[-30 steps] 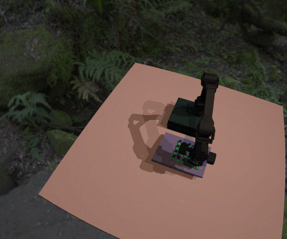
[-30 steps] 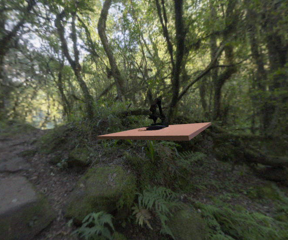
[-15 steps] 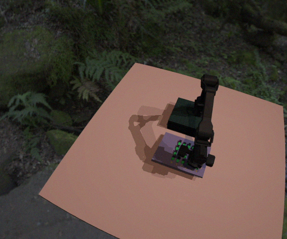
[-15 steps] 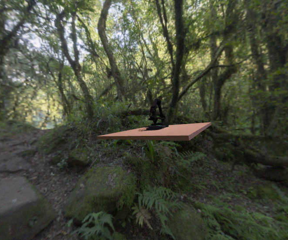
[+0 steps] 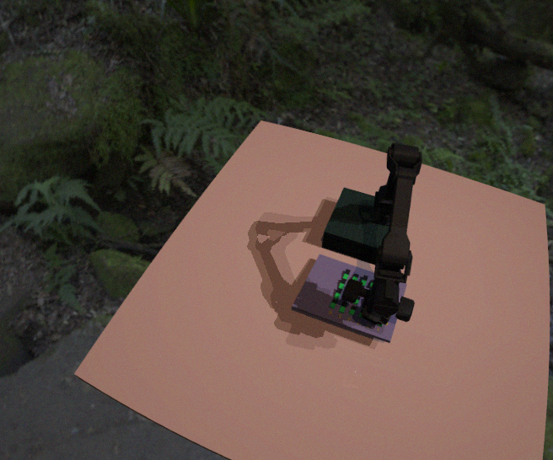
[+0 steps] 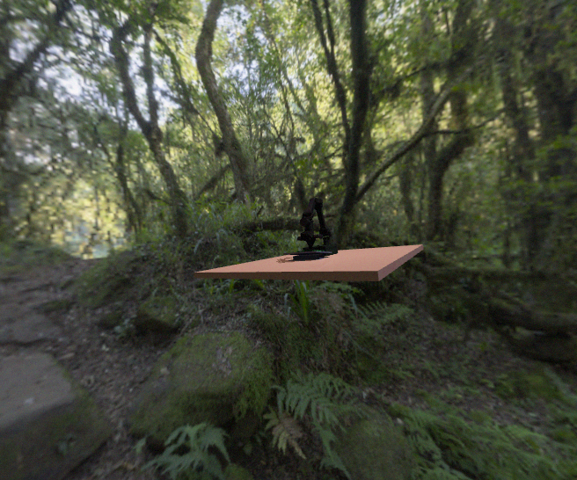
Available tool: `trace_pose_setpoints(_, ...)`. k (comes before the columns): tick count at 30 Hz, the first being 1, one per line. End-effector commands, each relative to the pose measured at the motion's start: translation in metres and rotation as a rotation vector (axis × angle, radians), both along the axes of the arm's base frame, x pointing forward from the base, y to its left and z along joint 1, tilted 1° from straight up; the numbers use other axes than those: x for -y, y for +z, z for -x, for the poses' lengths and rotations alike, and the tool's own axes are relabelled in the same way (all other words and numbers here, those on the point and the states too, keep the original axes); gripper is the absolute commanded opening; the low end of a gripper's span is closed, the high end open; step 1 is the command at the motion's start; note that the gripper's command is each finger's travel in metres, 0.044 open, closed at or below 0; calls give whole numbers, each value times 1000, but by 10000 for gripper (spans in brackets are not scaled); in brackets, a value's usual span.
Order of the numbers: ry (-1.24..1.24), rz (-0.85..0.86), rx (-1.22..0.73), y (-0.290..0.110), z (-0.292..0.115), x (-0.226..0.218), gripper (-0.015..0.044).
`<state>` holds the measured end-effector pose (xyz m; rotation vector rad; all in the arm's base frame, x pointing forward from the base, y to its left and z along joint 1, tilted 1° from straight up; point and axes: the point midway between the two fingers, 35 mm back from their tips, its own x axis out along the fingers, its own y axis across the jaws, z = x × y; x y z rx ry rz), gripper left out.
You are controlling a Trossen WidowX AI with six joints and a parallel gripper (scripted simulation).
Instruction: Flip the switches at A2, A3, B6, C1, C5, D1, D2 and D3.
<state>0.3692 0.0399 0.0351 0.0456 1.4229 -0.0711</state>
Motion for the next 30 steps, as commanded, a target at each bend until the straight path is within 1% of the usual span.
trace_pose_setpoints(1,3,1,0,0,0,0,0)
trace_pose_setpoints(30,3,1,0,-4,-1,0,0)
